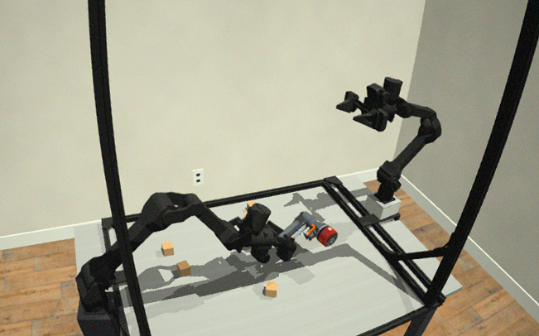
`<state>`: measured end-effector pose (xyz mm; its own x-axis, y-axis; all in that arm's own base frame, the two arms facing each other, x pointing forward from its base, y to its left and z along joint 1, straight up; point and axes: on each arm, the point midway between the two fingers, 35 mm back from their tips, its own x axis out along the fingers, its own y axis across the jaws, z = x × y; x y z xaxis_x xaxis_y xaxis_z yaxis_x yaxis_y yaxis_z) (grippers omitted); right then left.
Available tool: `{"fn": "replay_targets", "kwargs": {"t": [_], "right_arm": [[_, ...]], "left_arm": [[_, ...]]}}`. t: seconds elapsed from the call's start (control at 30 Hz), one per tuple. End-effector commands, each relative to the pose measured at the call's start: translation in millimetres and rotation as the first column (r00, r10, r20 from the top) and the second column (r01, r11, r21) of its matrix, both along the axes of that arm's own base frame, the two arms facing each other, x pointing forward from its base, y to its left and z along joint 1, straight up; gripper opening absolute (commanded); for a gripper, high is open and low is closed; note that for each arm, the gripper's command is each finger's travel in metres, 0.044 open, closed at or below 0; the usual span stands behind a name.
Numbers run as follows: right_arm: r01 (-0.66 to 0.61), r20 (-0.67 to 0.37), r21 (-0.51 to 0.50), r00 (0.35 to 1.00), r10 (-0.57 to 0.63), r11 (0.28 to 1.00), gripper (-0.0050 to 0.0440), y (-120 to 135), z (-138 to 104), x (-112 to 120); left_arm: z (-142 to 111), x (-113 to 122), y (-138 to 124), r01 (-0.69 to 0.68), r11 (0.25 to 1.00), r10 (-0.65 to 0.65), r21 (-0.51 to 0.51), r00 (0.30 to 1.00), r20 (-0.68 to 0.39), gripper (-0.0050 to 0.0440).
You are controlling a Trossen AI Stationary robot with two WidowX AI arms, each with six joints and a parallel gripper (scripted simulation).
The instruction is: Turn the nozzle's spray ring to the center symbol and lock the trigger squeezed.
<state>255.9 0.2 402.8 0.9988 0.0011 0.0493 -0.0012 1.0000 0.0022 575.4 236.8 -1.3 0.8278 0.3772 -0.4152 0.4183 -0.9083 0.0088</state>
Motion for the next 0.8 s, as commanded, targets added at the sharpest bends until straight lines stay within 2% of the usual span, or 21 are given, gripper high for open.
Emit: {"fn": "replay_targets", "kwargs": {"t": [0.0, 0.77], "right_arm": [[0.001, 0.001, -0.002, 1.0, -0.001, 1.0, 0.04, 0, 0, 0], [0.001, 0.001, -0.002, 1.0, -0.001, 1.0, 0.04, 0, 0, 0]], "left_arm": [[6, 4, -3, 0.004, 1.0, -0.006, 0.03, 0.999, 0.053, 0.0], [42, 9, -26, 0.005, 0.986, -0.064, 0.169, 0.936, 0.347, 0.0]]}}
